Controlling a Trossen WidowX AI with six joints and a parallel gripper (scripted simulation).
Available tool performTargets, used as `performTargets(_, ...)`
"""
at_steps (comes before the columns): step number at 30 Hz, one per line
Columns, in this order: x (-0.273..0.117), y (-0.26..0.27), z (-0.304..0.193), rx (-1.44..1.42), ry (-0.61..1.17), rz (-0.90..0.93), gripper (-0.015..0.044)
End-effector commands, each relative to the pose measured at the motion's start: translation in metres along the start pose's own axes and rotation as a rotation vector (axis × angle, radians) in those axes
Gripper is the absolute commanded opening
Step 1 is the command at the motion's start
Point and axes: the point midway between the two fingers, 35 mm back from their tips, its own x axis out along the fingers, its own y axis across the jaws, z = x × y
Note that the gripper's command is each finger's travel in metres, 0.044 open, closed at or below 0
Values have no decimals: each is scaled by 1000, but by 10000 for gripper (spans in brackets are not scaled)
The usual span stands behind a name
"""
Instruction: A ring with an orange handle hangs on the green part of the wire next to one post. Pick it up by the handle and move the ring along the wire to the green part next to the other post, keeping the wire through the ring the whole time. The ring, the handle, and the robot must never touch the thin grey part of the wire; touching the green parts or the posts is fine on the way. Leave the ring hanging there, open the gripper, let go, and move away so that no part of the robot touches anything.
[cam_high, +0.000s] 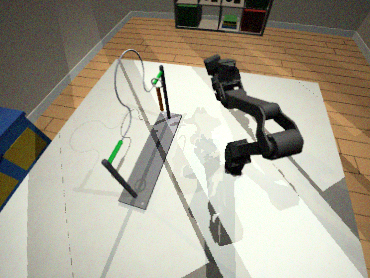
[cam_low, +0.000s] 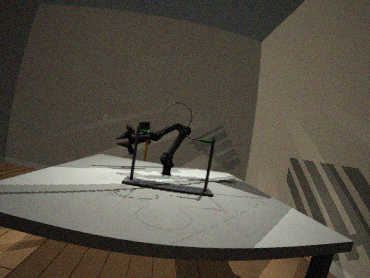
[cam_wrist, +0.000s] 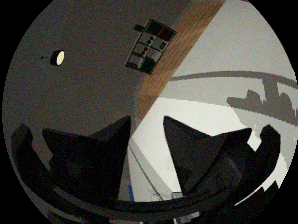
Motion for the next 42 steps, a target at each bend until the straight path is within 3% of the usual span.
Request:
performTargets(1,3,-30,-54,-386,279,144,160)
performTargets(11,-38,-66,-122,-923,553,578,160)
performTargets(21,-103,-91,-158,-1269,614,1055,160)
performTargets(42,-106,-72,-171,-1290,591,1115,160)
